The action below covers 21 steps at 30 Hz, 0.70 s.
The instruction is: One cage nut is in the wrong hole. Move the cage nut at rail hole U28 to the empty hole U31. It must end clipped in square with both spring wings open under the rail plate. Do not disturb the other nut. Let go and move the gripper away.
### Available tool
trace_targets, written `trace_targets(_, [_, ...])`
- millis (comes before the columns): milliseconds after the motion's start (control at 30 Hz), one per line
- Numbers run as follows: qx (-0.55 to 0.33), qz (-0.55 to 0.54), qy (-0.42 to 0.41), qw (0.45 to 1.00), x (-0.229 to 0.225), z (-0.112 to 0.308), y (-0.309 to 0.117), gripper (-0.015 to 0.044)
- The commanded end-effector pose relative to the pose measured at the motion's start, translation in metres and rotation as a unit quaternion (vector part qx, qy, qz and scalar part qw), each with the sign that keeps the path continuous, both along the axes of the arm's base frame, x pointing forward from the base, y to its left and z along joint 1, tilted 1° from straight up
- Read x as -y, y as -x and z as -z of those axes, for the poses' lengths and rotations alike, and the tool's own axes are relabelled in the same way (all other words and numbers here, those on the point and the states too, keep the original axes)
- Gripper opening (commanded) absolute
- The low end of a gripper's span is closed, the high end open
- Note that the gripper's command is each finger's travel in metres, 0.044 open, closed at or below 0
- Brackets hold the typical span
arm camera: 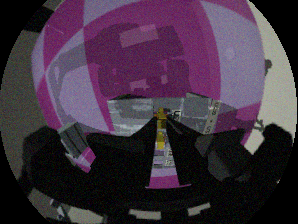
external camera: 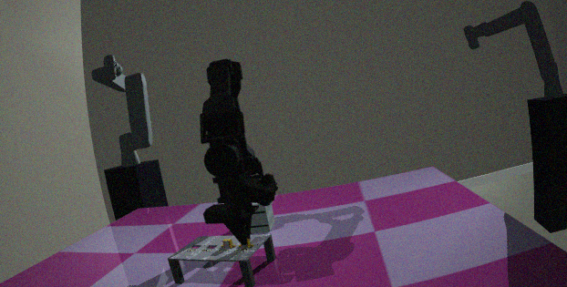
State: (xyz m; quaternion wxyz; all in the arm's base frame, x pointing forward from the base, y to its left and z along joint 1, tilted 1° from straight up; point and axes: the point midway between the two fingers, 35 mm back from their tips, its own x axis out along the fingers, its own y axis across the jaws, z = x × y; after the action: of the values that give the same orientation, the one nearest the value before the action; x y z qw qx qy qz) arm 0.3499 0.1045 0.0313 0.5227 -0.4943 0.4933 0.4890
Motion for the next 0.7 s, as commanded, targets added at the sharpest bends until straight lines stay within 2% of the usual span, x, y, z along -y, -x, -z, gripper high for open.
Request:
trace_targets(0, [0.0, -0.001, 0.0, 1.0, 0.0001, 0.0, 0.0001, 0.0037])
trace_targets(667, [0.001, -0.01, 0.0, 1.0, 0.0012, 0.0, 0.0029, 0.0037])
